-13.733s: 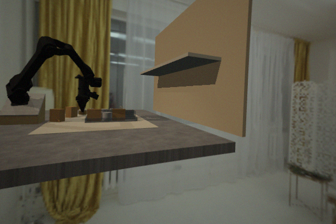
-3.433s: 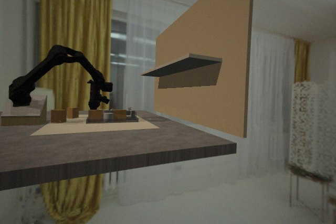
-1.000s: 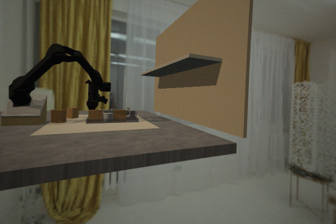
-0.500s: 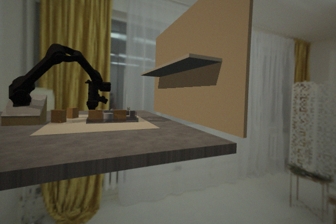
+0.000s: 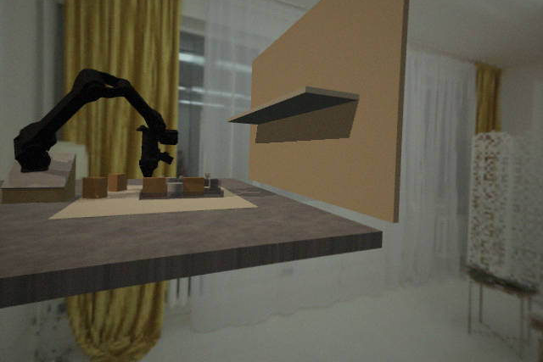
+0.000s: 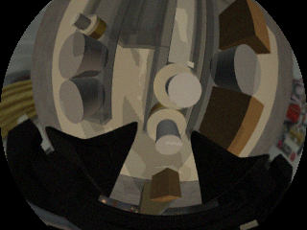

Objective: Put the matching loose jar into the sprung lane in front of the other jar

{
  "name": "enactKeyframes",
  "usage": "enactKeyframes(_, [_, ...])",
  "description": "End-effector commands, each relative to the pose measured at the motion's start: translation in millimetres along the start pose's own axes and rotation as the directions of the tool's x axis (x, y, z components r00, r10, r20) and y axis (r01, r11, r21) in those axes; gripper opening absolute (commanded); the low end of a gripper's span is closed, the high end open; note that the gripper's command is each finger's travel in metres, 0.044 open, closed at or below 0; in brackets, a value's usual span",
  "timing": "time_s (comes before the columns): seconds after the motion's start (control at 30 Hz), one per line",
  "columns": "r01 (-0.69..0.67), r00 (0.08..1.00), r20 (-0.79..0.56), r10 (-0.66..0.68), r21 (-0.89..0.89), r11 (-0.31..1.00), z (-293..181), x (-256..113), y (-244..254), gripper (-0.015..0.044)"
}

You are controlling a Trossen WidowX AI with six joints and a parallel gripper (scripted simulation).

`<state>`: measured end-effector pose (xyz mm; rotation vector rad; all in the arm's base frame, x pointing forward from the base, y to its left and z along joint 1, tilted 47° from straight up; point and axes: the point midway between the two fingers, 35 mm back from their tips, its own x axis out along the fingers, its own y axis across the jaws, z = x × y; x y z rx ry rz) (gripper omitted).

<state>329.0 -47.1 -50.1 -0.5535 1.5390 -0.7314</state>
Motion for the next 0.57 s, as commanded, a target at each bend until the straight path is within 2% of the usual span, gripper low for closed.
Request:
enactKeyframes(0.0, [-0.009,1.000,0.009,0.009,0.017,1.000,4.0,-6.6,-1.0,0.0307])
enactKeyframes(0.23, [-0.009,1.000,0.009,0.009,0.017,1.000,-1.3,-6.9,-0.4,0.0307])
enactKeyframes(0.53, [-0.011,1.000,0.008,0.010,0.016,1.000,-30.0,-7.8,1.8,0.0307])
